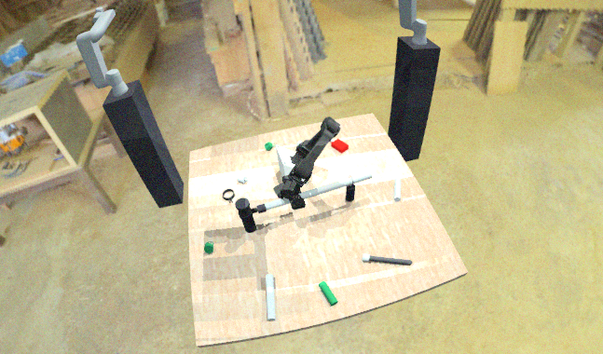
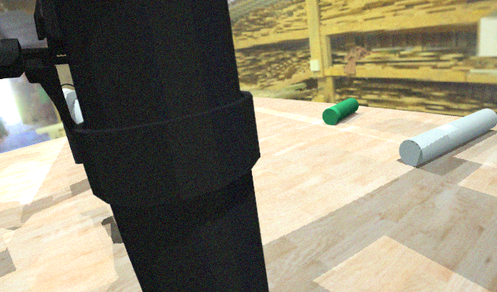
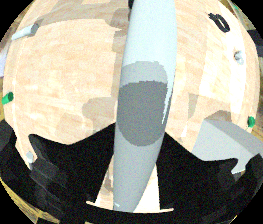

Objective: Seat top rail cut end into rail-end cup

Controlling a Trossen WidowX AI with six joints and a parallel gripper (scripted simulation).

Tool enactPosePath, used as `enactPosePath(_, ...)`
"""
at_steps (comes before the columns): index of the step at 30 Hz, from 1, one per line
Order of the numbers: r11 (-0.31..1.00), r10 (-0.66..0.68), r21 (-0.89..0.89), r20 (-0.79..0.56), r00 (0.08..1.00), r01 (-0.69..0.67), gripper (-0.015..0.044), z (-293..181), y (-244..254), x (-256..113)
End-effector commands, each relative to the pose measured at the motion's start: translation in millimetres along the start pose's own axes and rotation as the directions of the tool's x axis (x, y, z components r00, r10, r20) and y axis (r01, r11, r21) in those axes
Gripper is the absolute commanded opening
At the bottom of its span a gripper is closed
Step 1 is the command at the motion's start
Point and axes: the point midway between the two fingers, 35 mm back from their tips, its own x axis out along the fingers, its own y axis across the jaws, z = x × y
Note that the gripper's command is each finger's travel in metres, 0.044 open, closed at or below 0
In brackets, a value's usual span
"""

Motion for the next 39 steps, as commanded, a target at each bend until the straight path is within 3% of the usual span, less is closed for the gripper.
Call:
enactPosePath(1, 1.0, 0.001, 0.0, 0.001, 1.0, -0.001, 0.0, 0.3, 0.2, -0.3)
enactPosePath(39, 1.0, 0.002, -0.005, 0.008, 1.0, -0.002, 0.0, 7.1, 3.4, -3.7)
